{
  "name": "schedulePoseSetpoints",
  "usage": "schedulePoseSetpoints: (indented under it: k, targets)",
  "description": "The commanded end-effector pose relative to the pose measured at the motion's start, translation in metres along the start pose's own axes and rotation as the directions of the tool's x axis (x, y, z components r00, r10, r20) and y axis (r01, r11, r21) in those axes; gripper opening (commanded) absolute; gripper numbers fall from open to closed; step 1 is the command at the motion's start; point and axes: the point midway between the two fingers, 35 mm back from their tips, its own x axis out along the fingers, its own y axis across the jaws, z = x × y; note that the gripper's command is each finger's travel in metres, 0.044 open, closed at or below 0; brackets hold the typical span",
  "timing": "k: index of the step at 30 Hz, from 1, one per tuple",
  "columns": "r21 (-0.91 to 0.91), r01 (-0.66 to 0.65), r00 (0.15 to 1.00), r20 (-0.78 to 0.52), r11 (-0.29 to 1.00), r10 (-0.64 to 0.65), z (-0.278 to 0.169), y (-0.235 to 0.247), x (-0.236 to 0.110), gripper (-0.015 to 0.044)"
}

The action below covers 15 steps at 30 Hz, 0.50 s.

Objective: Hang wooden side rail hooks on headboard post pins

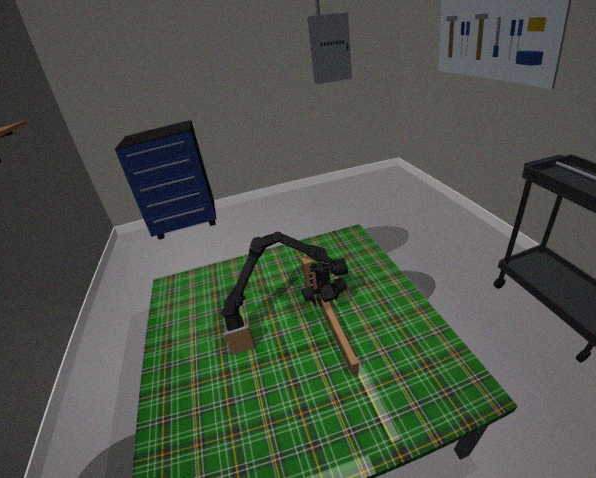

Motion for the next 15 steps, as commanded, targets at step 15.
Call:
schedulePoseSetpoints:
  k: [15]
  targets:
    - [0.006,0.006,1.000,-0.006,1.000,-0.006,-0.001,-0.002,0.032,0.0440]
